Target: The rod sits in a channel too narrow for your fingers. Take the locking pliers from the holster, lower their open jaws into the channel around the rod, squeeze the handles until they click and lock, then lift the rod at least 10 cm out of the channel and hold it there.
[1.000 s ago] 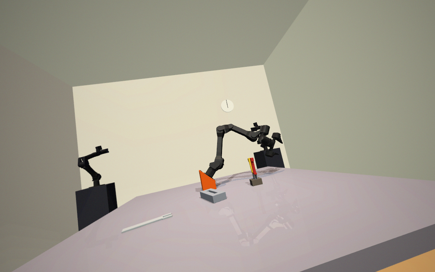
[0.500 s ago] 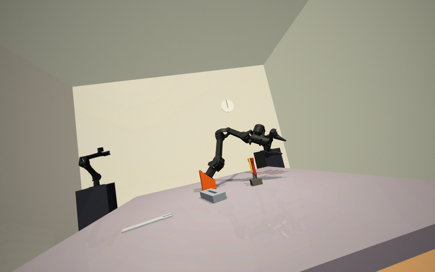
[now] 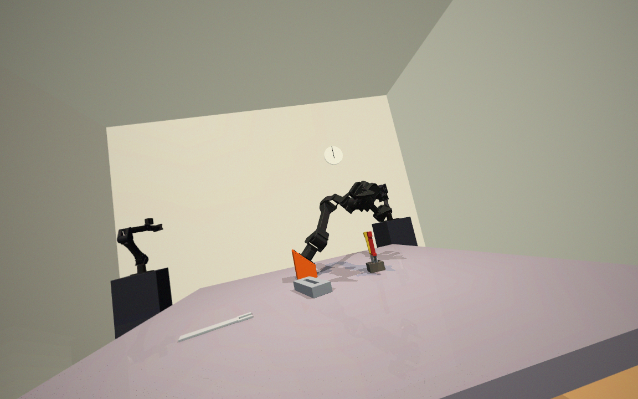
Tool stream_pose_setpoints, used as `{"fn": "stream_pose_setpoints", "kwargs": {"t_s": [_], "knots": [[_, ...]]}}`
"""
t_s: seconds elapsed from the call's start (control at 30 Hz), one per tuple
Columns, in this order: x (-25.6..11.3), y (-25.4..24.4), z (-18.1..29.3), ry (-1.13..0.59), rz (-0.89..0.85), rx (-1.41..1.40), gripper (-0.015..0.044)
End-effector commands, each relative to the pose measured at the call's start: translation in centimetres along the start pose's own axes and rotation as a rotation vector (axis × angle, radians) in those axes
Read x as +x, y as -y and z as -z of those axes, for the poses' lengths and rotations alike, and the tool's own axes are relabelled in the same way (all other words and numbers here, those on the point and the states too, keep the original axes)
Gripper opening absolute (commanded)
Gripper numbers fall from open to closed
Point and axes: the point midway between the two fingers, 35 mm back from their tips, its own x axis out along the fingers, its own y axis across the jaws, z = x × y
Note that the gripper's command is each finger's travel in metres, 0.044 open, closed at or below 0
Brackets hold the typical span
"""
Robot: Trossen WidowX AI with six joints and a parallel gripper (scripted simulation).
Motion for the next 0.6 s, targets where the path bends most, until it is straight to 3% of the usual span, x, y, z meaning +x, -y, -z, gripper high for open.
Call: {"fn": "stream_pose_setpoints", "kwargs": {"t_s": [0.0,0.23,0.37,0.57], "knots": [[-0.3,1.8,0.5,-0.004,0.074,0.065,0.0440],[-0.2,1.9,0.9,-0.020,0.076,0.073,0.0440],[1.3,4.9,8.4,-0.346,0.133,0.291,0.0440],[0.0,7.7,16.2,-0.693,0.253,0.606,0.0440]]}}
